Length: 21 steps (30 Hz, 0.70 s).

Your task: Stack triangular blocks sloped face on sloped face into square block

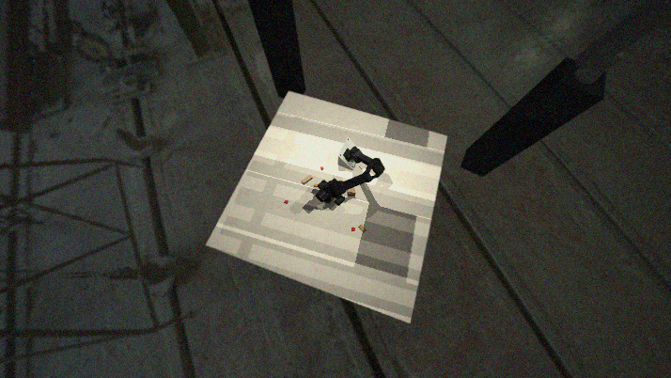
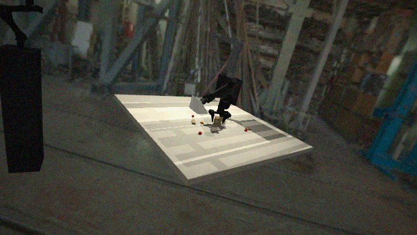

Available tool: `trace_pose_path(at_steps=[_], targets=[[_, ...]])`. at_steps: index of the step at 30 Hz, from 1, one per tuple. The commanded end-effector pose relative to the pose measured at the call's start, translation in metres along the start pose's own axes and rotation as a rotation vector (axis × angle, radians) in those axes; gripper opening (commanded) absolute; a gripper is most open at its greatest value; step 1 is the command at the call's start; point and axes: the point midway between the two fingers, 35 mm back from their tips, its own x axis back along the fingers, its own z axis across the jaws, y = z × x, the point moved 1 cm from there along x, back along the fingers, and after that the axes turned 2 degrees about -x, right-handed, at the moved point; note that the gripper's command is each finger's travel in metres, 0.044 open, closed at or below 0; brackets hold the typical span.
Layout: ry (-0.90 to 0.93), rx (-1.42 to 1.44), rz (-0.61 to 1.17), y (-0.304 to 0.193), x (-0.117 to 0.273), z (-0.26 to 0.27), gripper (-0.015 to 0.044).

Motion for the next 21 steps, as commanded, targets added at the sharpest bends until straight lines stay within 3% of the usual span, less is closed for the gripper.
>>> trace_pose_path(at_steps=[1,6,14,21], targets=[[0.005,-0.010,0.010,-0.0041,-0.0085,-0.0001,0.0440],[0.007,-0.010,0.011,-0.0052,-0.0138,0.0006,0.0440],[0.007,-0.010,0.011,-0.0052,-0.0138,0.0006,0.0230],[0.007,-0.010,0.011,-0.0052,-0.0138,0.0006,0.0183]])
